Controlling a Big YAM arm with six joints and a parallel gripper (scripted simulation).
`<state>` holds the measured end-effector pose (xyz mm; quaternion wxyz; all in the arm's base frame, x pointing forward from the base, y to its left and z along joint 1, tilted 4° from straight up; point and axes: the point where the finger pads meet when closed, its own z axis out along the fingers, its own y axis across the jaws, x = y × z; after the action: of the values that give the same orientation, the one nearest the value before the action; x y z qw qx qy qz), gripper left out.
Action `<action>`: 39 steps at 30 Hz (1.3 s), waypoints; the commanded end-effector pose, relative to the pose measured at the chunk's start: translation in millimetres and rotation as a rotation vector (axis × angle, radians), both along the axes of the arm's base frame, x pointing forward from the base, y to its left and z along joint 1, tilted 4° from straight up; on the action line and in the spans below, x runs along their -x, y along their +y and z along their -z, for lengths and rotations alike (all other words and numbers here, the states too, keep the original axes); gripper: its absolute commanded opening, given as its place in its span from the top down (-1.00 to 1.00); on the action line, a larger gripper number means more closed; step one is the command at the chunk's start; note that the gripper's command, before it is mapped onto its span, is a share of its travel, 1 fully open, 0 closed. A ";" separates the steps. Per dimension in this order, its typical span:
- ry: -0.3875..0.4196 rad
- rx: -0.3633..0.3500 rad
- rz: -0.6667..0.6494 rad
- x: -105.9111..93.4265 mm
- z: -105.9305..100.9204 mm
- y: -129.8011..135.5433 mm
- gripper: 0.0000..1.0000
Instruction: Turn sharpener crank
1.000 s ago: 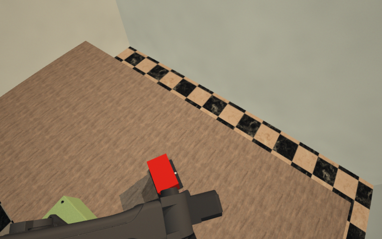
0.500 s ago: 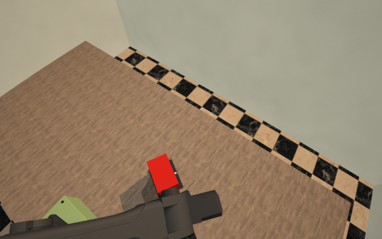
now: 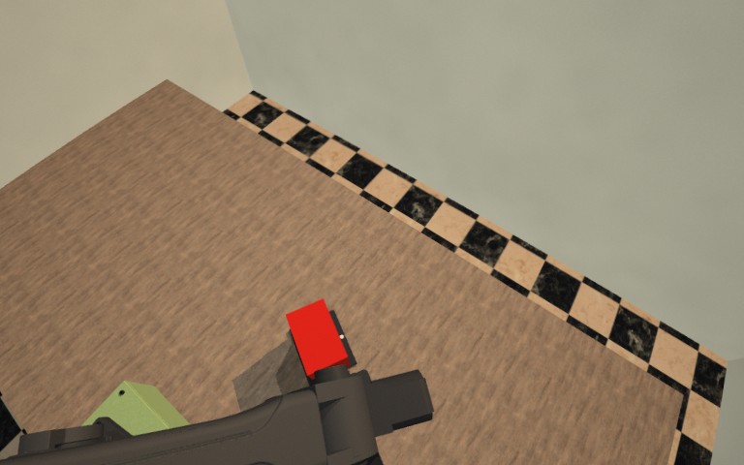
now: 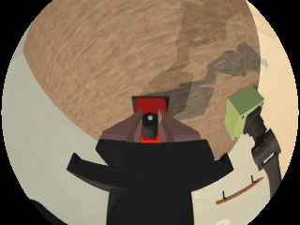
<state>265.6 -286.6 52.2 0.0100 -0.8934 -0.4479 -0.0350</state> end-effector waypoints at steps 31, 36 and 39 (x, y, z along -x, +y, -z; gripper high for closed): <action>-0.022 0.026 0.003 -20.9 -10.2 -19.6 0.70; -0.025 0.031 0.003 -28.5 -8.6 -24.3 0.70; -0.030 0.036 0.004 -32.6 -7.2 -28.7 0.70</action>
<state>276.2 -294.8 50.4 0.0110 -0.8932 -0.4480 -0.0355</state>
